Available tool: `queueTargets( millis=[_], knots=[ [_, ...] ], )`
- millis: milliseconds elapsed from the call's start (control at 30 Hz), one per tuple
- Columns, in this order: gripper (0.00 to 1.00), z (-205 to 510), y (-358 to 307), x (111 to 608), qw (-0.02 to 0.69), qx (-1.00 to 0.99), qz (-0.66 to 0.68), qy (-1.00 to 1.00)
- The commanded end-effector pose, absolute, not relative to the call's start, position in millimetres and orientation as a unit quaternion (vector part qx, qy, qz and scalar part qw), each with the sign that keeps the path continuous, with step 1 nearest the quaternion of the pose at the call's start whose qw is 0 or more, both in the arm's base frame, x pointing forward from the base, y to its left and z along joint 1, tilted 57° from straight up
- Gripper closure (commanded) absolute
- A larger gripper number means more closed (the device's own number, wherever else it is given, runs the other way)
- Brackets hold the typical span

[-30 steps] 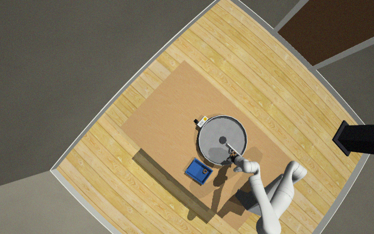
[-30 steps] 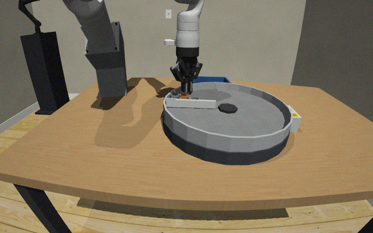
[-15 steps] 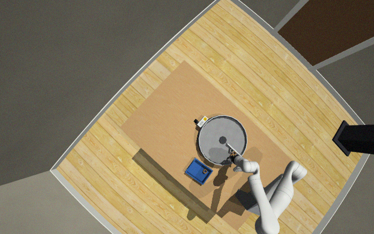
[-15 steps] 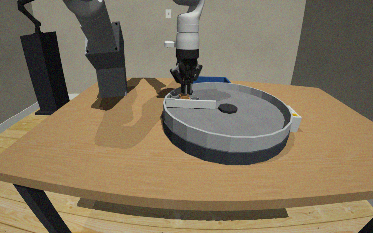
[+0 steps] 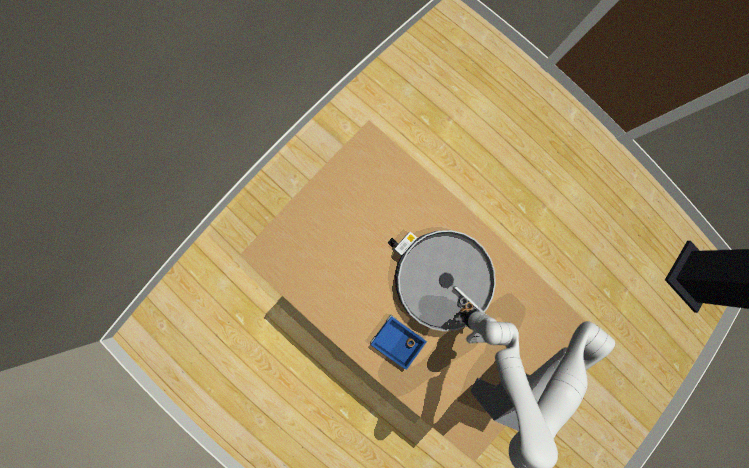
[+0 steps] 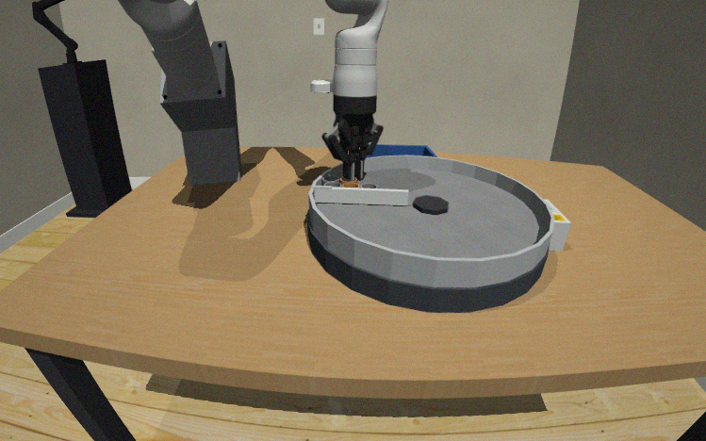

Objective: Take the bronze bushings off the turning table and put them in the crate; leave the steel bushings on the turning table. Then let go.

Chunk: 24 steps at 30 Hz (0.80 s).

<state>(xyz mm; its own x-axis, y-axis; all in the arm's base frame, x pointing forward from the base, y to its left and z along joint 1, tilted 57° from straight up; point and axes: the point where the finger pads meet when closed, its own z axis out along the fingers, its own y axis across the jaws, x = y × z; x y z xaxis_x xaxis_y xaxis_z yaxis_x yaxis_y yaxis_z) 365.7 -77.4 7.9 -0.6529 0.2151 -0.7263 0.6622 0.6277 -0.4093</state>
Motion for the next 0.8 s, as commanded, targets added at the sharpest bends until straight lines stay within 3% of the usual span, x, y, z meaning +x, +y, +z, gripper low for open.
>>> queueTargets(
  millis=[0,767],
  knots=[
    [0.86,7.8,-79.5,365.6,0.325,0.262,-0.345,0.841],
    [0.86,4.5,-84.2,367.8,0.325,0.262,-0.345,0.841]
  ],
)
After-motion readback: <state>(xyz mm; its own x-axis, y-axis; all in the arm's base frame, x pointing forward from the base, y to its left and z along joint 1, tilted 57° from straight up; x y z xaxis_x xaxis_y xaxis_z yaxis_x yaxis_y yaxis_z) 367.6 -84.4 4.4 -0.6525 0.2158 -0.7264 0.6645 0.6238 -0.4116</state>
